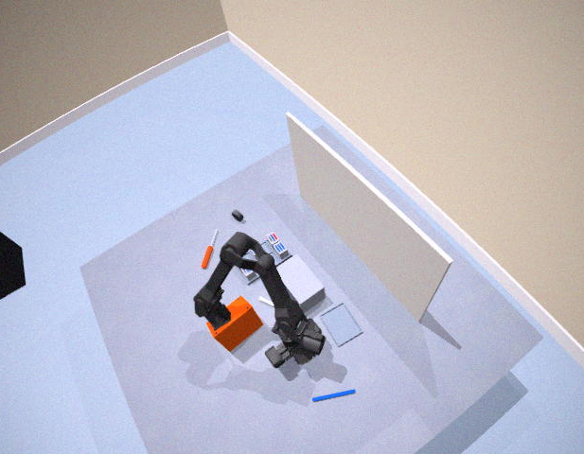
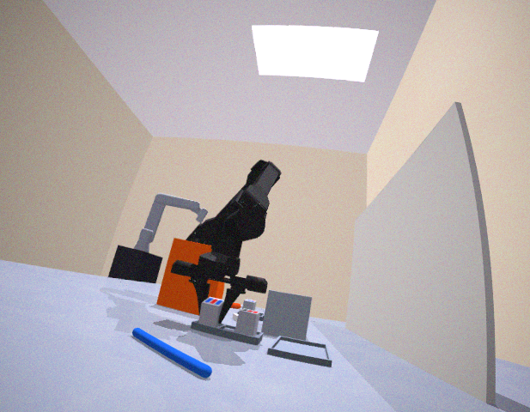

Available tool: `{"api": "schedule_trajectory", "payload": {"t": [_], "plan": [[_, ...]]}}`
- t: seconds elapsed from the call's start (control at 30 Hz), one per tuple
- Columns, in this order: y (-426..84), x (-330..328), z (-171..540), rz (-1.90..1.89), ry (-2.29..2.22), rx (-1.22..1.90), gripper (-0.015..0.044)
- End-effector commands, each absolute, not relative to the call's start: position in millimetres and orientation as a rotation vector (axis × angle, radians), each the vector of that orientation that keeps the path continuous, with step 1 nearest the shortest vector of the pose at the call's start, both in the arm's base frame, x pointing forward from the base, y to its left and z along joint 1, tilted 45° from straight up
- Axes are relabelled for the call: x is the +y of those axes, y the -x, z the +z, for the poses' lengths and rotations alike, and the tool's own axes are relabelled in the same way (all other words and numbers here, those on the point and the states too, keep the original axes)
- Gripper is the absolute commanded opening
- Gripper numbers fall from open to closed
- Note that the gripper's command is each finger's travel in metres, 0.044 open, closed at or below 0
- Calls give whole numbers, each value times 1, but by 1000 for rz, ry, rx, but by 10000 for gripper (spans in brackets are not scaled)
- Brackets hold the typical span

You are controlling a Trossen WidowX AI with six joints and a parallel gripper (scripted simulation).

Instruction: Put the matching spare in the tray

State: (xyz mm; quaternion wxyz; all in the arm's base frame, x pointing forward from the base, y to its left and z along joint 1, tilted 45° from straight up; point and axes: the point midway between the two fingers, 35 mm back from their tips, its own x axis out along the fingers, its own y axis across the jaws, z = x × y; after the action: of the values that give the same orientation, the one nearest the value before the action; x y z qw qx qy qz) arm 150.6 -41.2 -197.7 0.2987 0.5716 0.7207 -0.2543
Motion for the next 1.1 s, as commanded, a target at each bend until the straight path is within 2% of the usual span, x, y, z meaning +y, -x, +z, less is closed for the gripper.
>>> {"api": "schedule_trajectory", "payload": {"t": [0.0, 0.03, 0.17, 0.2, 0.47, 0.83, 1.07], "plan": [[-151, -41, -198, -675, -1518, 1914, 115], [-151, -41, -198, -675, -1518, 1914, 109], [-151, -41, -198, -675, -1518, 1914, 4], [-151, -41, -198, -675, -1518, 1914, 0], [-151, -42, -197, -675, -1518, 1914, 0], [-164, -93, -145, -682, -1523, 1909, 0], [-164, -96, -141, -682, -1524, 1909, 0]]}}
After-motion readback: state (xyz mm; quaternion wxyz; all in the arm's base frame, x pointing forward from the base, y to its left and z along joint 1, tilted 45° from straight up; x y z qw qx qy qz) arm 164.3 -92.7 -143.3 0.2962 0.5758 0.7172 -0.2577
